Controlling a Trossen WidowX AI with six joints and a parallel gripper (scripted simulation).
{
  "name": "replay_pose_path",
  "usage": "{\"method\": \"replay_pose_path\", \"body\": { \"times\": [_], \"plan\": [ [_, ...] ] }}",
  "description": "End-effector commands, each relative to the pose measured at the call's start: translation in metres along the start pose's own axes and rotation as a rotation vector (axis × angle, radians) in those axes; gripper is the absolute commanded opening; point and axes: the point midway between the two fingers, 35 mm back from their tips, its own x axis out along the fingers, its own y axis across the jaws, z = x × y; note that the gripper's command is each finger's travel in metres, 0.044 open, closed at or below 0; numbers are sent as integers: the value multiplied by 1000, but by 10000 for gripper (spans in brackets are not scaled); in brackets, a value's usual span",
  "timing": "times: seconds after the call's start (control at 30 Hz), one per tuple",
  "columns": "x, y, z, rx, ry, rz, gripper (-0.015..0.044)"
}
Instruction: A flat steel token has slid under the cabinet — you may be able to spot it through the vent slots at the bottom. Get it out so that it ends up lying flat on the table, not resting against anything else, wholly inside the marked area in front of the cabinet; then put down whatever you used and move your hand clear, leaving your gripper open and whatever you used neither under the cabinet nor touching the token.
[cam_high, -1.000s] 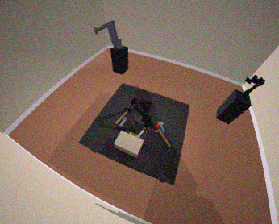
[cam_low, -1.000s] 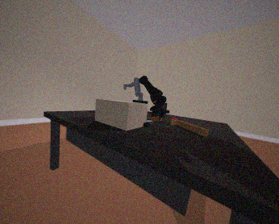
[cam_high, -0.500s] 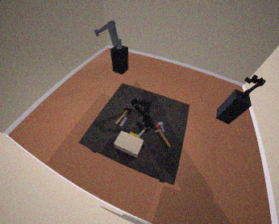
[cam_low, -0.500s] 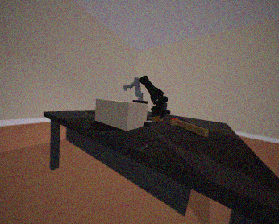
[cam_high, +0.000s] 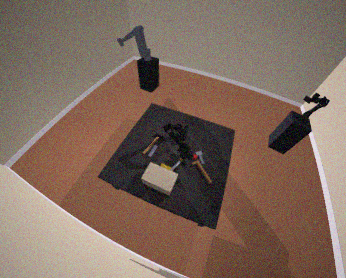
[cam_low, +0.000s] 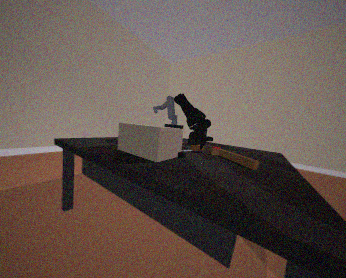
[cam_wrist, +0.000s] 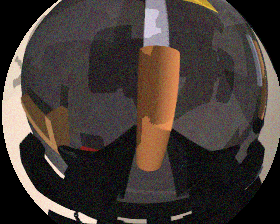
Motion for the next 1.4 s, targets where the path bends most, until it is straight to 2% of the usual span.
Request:
{"method": "replay_pose_path", "body": {
  "times": [0.0, 0.53, 0.8, 0.93, 1.03, 1.37],
  "plan": [
    [-1, 7, -1, 4, -3, 3, 0],
    [-2, 22, -5, 25, -2, 2, 0],
    [-1, 19, -5, 26, 3, 1, 200],
    [-1, 19, -5, 26, 2, 2, 200],
    [-1, 19, -6, 25, -2, 2, 270],
    [0, 19, -5, 28, -2, 2, 270]
  ]
}}
